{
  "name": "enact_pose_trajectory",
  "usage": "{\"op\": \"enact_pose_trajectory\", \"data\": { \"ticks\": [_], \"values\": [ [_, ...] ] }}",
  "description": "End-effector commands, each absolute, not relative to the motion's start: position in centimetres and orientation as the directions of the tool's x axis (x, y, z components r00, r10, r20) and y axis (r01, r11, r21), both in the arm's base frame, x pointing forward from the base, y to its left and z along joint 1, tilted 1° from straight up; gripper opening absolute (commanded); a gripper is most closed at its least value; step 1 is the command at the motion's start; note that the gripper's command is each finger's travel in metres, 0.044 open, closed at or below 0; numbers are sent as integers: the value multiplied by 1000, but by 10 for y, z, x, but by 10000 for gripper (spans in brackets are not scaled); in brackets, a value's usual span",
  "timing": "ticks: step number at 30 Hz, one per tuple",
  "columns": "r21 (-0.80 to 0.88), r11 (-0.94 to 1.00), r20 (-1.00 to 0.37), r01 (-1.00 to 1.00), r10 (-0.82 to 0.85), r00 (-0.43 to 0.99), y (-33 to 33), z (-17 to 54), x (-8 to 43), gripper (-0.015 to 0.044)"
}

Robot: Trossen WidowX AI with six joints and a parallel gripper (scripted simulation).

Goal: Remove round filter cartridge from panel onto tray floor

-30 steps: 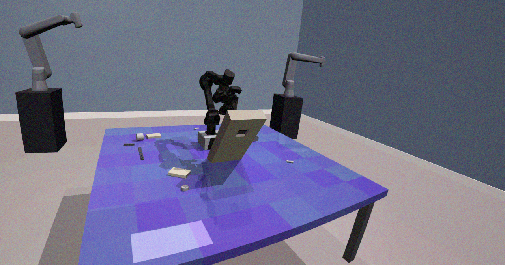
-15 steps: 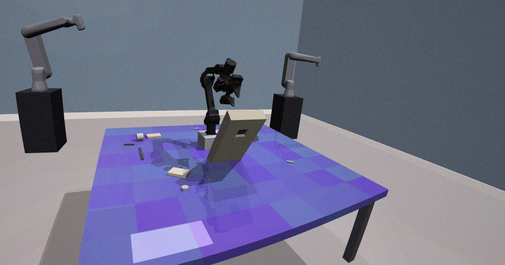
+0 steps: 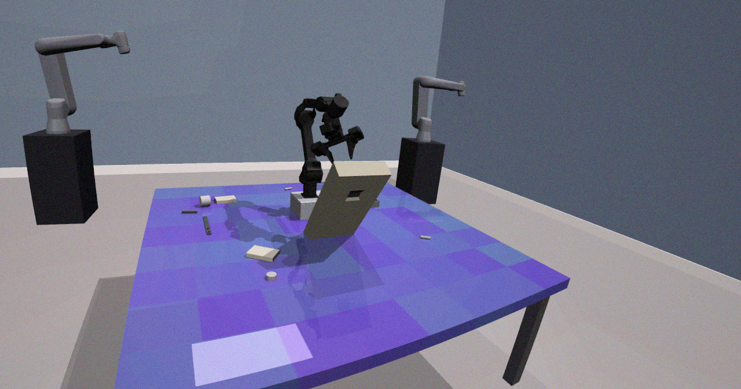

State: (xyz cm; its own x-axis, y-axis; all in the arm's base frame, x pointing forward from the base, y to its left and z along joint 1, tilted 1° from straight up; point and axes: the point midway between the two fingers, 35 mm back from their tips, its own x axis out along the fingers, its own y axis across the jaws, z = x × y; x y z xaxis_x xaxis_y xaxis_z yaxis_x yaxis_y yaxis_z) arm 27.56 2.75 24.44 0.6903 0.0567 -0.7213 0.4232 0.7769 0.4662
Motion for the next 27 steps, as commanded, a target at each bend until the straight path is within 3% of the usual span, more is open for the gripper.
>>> {"op": "enact_pose_trajectory", "data": {
  "ticks": [1, 4, 27],
  "values": [
    [73, 997, -841, 37, 42, 540, 26, 191, 254, 305],
    [-8, 996, -864, -89, 38, 503, 25, 180, 248, 305],
    [-8, 996, -863, -89, 38, 504, 26, 160, 261, 305]
  ]
}}
